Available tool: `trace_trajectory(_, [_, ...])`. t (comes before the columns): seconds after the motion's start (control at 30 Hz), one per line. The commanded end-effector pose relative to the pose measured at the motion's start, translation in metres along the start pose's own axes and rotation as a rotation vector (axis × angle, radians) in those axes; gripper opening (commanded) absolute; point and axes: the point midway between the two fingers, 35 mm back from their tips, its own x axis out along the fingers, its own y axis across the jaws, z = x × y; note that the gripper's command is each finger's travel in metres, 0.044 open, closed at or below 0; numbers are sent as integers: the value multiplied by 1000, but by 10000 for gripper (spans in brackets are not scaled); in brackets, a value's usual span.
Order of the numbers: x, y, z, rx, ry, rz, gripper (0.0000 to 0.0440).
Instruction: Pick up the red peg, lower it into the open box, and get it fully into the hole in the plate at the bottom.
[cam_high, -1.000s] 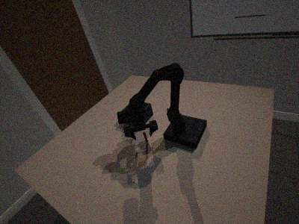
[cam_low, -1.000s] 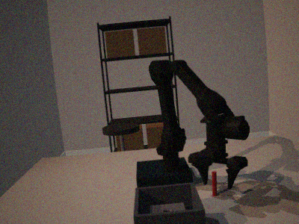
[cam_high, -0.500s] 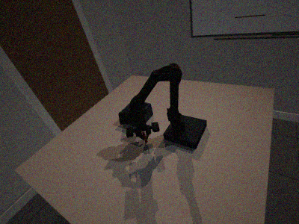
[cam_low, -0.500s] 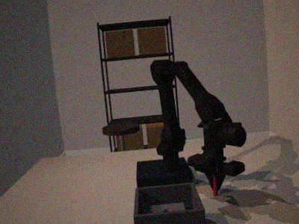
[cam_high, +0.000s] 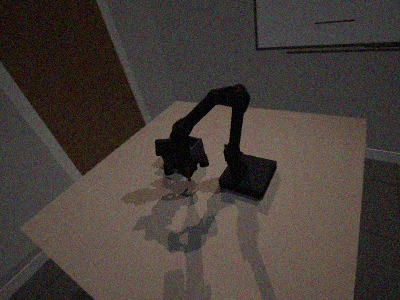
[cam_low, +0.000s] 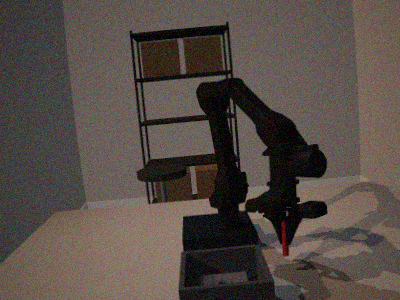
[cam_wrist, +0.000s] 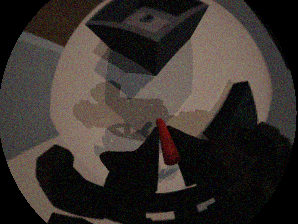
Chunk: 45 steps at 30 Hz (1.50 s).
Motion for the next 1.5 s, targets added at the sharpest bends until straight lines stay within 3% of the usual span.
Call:
trace_trajectory(0.0, [-11,5,10,-18,-34,17,0])
trace_trajectory(0.57, [-61,23,80,-14,-166,56,0])
trace_trajectory(1.47, [-46,9,184,144,-209,36,4])
